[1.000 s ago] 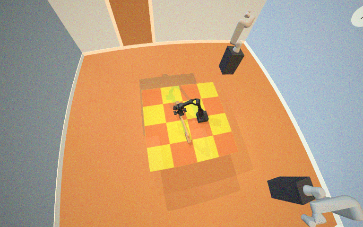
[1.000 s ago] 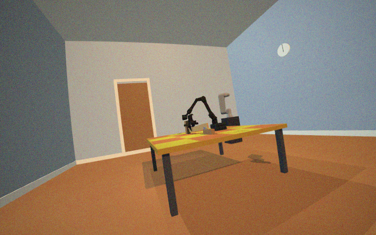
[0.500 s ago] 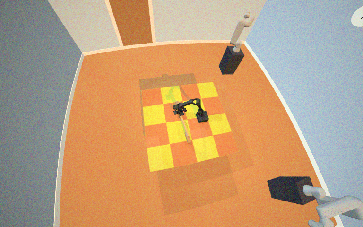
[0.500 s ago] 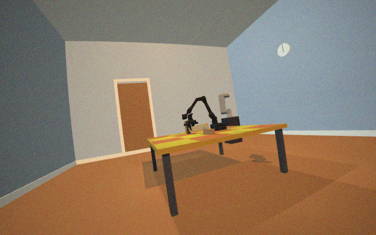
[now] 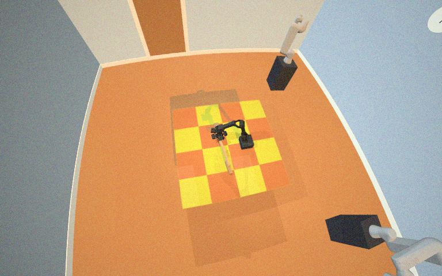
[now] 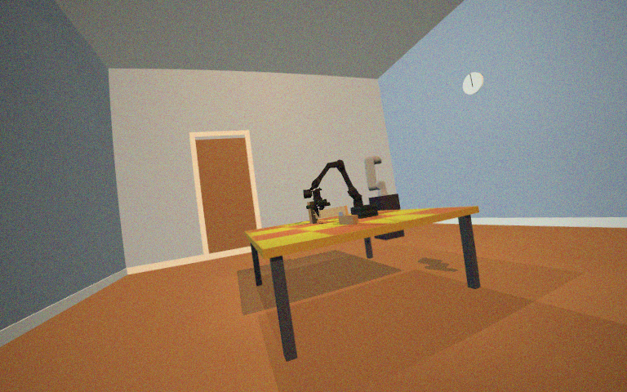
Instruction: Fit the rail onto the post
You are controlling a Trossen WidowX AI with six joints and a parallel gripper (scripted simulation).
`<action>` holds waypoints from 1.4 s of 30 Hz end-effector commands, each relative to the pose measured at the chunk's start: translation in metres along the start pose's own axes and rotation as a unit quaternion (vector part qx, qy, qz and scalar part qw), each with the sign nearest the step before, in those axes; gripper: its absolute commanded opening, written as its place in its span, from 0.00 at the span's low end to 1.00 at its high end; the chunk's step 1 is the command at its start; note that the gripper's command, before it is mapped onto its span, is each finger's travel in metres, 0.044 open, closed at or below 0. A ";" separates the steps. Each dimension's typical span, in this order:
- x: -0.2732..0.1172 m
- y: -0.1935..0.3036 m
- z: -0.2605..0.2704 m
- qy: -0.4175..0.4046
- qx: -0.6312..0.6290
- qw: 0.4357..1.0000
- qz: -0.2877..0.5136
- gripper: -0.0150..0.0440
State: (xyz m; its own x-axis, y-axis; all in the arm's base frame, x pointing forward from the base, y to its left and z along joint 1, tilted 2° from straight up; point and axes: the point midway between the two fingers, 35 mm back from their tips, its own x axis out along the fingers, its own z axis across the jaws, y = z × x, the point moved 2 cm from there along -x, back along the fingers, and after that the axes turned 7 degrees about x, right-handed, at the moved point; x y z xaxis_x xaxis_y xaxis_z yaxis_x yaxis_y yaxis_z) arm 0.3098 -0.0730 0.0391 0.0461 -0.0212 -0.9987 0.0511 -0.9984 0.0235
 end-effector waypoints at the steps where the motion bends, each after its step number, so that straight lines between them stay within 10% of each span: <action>1: -0.005 0.000 -0.002 0.005 0.001 1.000 -0.002 0.25; 42: -0.013 0.000 -0.002 0.005 0.001 1.000 -0.002 0.25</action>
State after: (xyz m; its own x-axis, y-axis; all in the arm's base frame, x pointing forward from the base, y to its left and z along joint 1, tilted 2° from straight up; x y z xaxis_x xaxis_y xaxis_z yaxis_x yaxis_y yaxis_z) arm 0.3105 -0.0725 0.0538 0.0520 -0.0186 -0.9985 0.0512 -0.9985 0.0213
